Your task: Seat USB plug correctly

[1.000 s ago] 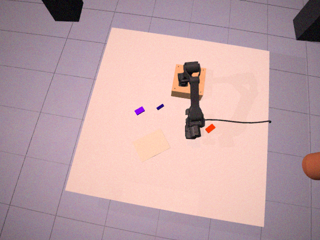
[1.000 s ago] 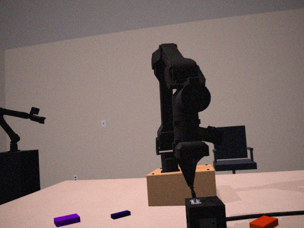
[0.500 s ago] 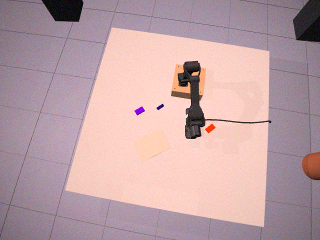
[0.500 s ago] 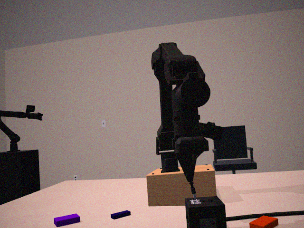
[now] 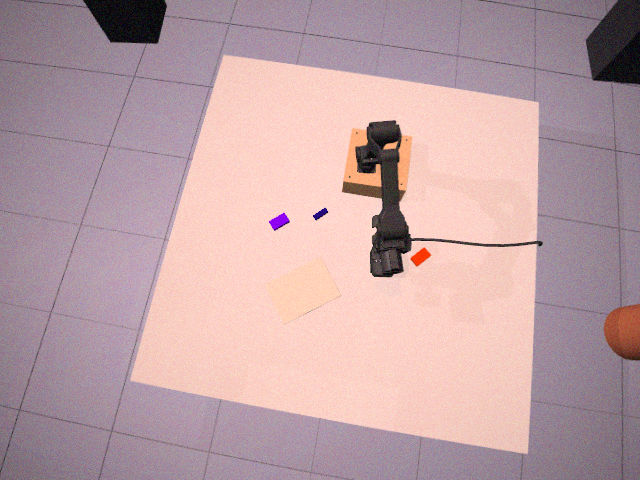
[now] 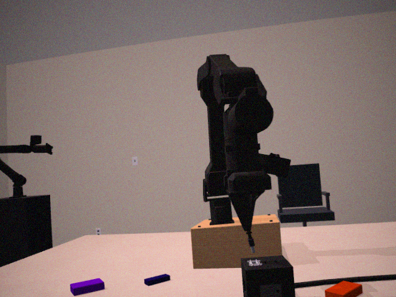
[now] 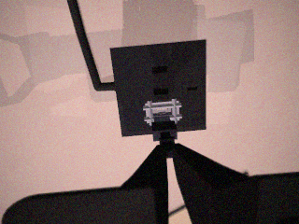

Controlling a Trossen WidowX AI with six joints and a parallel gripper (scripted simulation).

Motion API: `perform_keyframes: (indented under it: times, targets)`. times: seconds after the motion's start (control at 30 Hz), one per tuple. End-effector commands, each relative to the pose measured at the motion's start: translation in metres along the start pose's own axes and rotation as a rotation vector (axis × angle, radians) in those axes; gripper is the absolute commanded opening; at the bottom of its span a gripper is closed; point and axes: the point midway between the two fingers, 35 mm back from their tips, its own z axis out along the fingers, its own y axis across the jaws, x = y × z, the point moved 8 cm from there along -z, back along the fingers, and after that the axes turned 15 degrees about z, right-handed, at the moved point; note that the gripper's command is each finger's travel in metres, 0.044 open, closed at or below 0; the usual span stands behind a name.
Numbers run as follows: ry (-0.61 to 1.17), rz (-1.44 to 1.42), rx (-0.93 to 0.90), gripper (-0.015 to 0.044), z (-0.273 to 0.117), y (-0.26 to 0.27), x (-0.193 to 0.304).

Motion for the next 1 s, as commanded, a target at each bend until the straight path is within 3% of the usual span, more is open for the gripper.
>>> perform_keyframes:
  times: [0.0,0.33,0.97]
  targets:
    - [-0.003,0.001,0.006,0.0,-0.0047,-0.001,-0.0004]
    - [-0.001,0.066,0.002,0.0,-0.0036,-0.0003,-0.0001]
    - [-0.001,0.563,0.001,0.0,-0.0031,-0.0002,0.0]
